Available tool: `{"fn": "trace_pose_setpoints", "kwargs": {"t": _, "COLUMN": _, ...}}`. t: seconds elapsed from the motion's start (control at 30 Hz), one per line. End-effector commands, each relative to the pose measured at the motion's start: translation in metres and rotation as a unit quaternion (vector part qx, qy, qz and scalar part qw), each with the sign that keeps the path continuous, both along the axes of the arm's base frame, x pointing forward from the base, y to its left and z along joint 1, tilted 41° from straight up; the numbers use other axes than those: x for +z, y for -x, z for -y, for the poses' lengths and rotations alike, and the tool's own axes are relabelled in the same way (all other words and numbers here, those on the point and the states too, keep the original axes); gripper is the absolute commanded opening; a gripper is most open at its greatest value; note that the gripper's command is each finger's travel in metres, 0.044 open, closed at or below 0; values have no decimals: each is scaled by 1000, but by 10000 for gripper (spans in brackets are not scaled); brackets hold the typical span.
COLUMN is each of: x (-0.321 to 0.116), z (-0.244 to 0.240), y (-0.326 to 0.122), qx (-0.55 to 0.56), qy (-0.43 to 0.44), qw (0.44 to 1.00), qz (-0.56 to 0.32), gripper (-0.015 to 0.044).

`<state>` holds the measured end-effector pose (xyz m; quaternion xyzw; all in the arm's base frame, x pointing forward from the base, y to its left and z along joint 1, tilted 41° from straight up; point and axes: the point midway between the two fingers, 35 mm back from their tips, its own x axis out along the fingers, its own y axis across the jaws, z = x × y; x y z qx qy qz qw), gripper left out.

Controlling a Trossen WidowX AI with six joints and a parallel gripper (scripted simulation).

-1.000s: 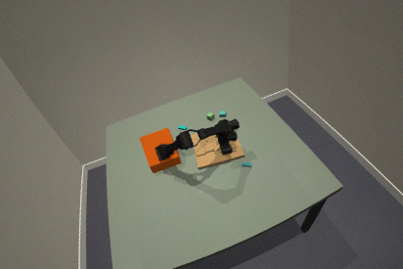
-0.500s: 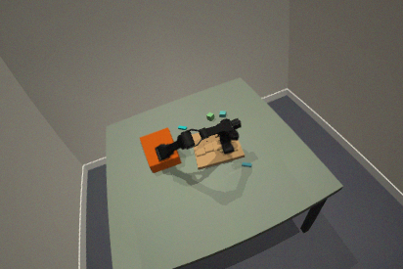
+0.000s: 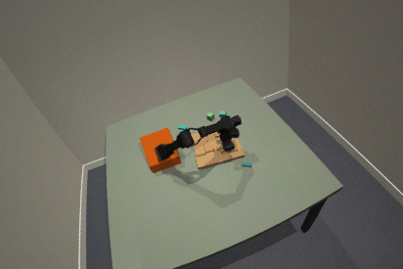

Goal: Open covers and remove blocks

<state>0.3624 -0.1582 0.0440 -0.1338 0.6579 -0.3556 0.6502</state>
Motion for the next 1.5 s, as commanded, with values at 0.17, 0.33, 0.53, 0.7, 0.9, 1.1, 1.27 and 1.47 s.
{"fn": "trace_pose_setpoints", "kwargs": {"t": 0.17, "x": 10, "z": -6, "y": -4, "qx": -2, "qy": 2, "qw": 1000, "qz": 5, "gripper": 0}}
{"fn": "trace_pose_setpoints", "kwargs": {"t": 0.33, "x": 15, "z": -10, "y": -6, "qx": -2, "qy": 2, "qw": 1000, "qz": 5, "gripper": 0}}
{"fn": "trace_pose_setpoints", "kwargs": {"t": 0.53, "x": 21, "z": -15, "y": -7, "qx": -2, "qy": 2, "qw": 1000, "qz": 5, "gripper": 0}}
{"fn": "trace_pose_setpoints", "kwargs": {"t": 0.7, "x": 12, "z": -26, "y": 1, "qx": -41, "qy": 5, "qw": 999, "qz": 35, "gripper": 0}}
{"fn": "trace_pose_setpoints", "kwargs": {"t": 0.9, "x": 0, "z": -54, "y": 17, "qx": -140, "qy": 16, "qw": 983, "qz": 118, "gripper": 0}}
{"fn": "trace_pose_setpoints", "kwargs": {"t": 1.1, "x": -13, "z": -79, "y": 38, "qx": -241, "qy": 29, "qw": 949, "qz": 202, "gripper": 0}}
{"fn": "trace_pose_setpoints", "kwargs": {"t": 1.27, "x": -22, "z": -98, "y": 58, "qx": -323, "qy": 41, "qw": 907, "qz": 268, "gripper": 0}}
{"fn": "trace_pose_setpoints", "kwargs": {"t": 1.47, "x": -33, "z": -117, "y": 86, "qx": -420, "qy": 58, "qw": 836, "qz": 348, "gripper": 0}}
